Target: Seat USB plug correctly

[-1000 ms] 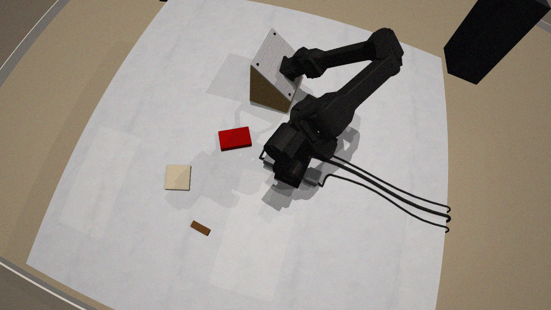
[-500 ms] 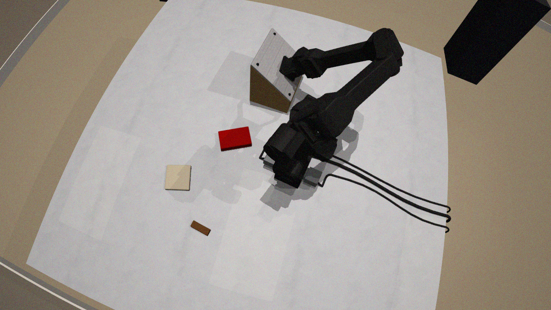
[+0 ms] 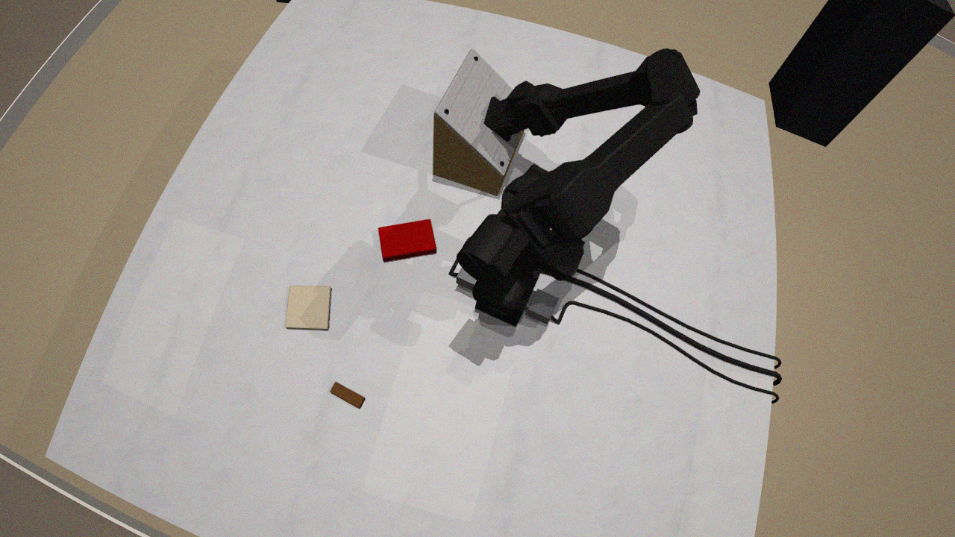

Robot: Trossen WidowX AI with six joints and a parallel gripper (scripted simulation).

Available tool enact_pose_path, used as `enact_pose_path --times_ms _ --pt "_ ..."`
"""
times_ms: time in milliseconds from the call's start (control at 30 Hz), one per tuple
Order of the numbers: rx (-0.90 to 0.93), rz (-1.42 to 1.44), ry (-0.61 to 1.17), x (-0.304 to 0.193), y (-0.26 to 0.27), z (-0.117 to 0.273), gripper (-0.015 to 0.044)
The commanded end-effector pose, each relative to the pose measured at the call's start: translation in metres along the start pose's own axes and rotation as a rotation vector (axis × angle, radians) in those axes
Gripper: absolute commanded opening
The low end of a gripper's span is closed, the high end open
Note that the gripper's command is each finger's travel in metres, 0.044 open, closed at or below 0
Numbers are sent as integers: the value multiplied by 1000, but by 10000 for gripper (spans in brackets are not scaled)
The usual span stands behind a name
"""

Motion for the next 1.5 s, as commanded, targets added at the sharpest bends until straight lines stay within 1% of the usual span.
enact_pose_path --times_ms 0,1467 --pt "-1 -5 -5 0 0 -1 0" --pt "-1 -5 -5 -1 0 -6 0"
Point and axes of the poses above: the point midway between the two fingers, 35 mm back from their tips, its own z axis back along the fingers, its own y axis across the jaws, x = y × z, the point moved 3 cm from there along z, back along the fingers, and after that the axes turned 13 degrees about z, right-handed, at the moved point
